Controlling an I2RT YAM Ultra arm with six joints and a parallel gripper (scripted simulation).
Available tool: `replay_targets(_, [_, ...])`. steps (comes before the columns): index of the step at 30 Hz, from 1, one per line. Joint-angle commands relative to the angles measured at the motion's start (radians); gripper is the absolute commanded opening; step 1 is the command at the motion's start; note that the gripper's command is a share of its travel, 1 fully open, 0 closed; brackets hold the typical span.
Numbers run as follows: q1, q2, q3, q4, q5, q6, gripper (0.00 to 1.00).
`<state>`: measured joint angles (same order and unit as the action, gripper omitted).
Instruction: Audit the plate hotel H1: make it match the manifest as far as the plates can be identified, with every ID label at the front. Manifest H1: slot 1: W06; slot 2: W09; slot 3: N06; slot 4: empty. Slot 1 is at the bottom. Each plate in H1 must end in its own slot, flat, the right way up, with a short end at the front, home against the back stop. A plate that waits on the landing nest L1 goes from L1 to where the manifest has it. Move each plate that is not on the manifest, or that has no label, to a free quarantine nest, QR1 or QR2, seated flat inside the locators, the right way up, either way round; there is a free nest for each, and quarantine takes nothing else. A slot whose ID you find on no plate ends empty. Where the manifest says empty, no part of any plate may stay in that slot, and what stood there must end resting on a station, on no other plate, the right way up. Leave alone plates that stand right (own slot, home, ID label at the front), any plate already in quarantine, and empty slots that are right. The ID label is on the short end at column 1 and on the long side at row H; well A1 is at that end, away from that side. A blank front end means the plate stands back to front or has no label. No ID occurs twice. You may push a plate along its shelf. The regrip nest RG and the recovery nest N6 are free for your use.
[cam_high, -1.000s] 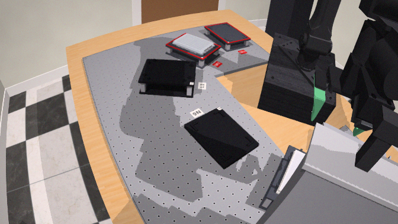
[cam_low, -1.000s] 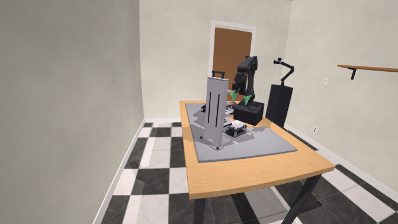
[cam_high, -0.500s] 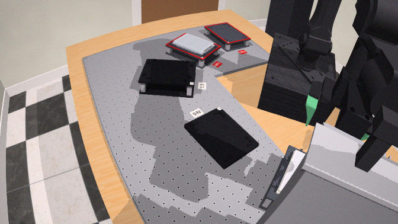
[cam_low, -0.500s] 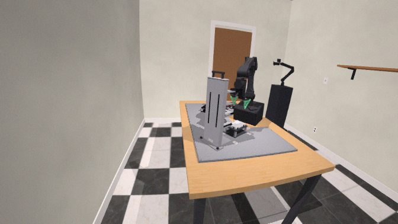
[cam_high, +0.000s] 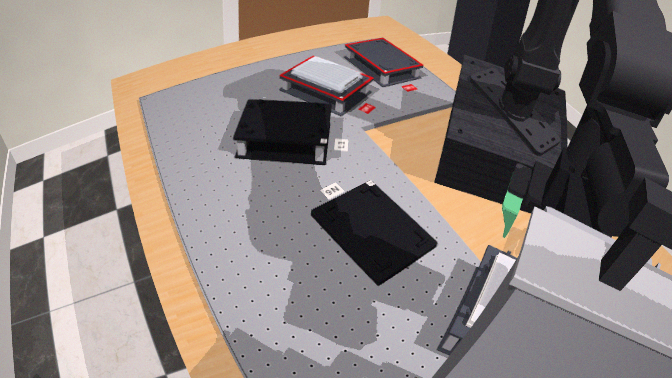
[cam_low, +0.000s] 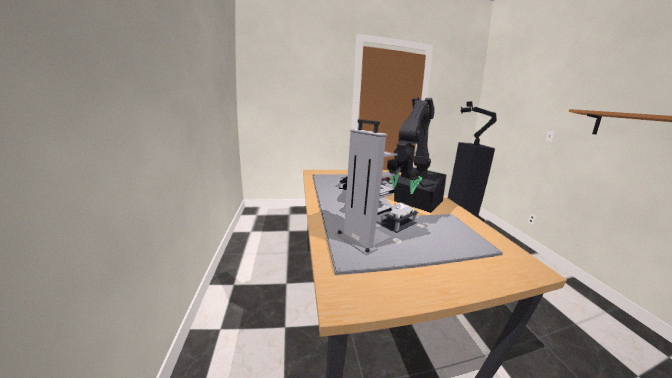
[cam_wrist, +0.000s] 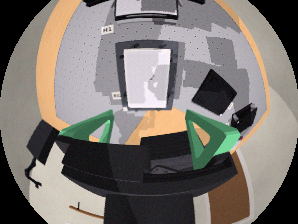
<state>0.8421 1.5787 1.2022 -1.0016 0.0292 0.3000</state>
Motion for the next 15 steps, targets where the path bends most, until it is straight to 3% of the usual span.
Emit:
replay_targets(1, [-0.008,0.008,-0.019,0.057,-0.005,-0.005,1.0])
replay_targets(2, [0.0,-0.024,-0.027,0.07,-0.005,-0.005,1.0])
replay_targets(4, [-0.002,0.022,-0.043,0.096,-0.005,-0.006,1.0])
replay_targets(11, [-0.01,0.058,-0.09,0.178,-0.006,-0.008,1.0])
replay_targets(15, [-0.01,0.018,-0.046,0.174,-0.005,-0.007,1.0])
